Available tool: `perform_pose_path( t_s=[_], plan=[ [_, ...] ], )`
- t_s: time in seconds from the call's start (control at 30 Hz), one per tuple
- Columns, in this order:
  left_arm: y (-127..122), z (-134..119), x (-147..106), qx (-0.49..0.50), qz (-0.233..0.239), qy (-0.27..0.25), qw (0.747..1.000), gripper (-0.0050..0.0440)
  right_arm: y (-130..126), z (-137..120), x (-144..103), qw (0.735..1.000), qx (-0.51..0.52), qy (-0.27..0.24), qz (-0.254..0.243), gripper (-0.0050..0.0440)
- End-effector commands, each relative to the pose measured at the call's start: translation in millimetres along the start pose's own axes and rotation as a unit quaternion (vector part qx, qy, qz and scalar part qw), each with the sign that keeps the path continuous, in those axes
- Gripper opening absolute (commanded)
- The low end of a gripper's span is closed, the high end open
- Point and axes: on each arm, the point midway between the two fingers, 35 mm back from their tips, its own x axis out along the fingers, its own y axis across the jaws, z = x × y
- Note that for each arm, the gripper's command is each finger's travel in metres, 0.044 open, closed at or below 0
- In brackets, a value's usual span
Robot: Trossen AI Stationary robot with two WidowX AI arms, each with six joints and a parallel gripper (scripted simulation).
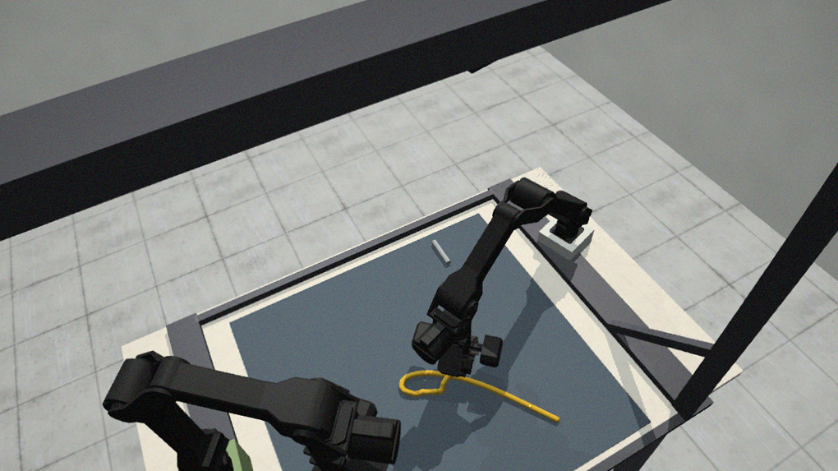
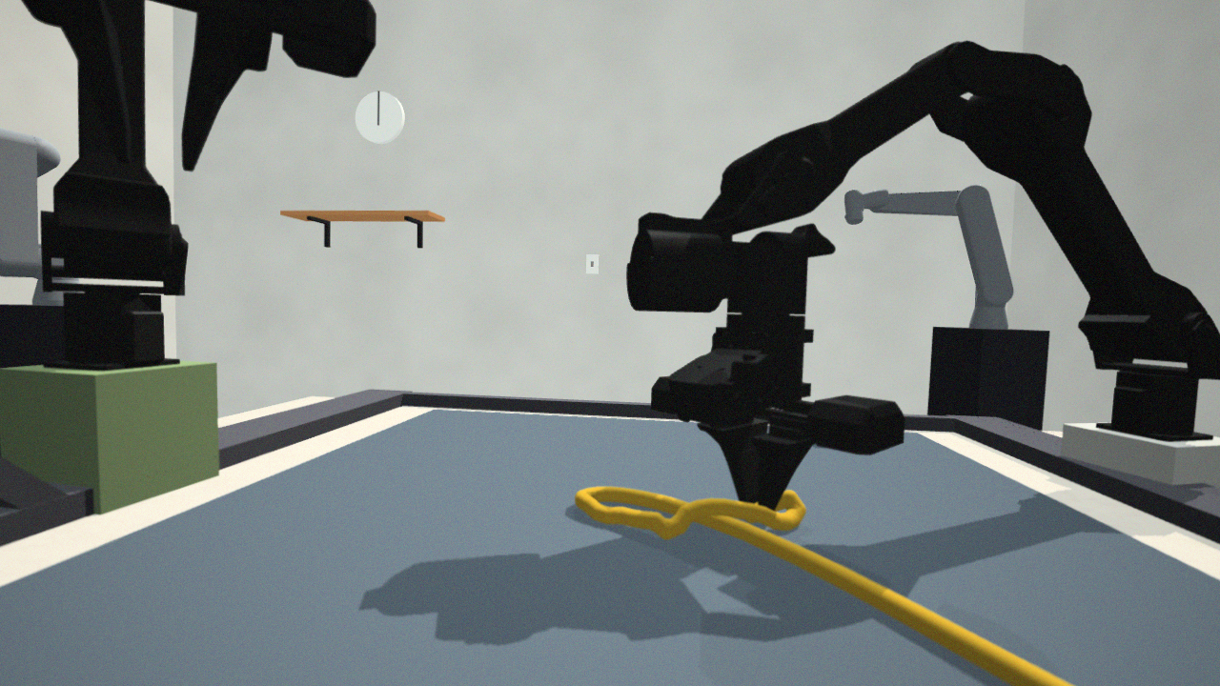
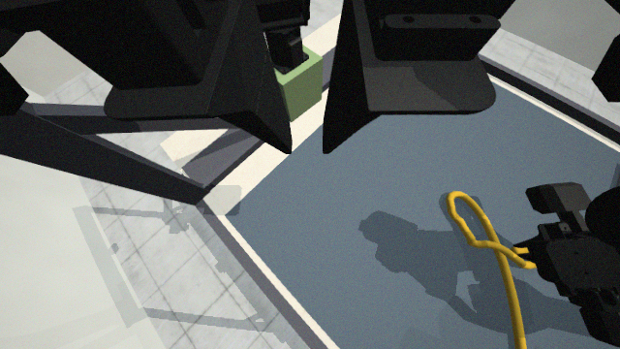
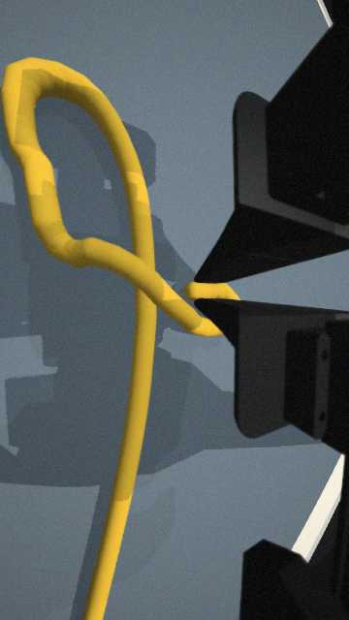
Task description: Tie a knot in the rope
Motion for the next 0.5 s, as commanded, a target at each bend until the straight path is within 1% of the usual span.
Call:
perform_pose_path(
  t_s=[0.0, 0.47],
  plan=[
    [0.5, 0.1, -4.6, -0.001, 0.004, -0.008, 1.000, 0.0100, -2.2, 4.3, -12.0, 1.000, -0.007, -0.013, -0.007, 0.0035],
    [0.5, 0.1, -4.6, -0.001, 0.004, -0.008, 1.000, 0.0100, -2.3, -3.5, -11.7, 1.000, -0.007, -0.013, -0.008, 0.0035]
  ],
)
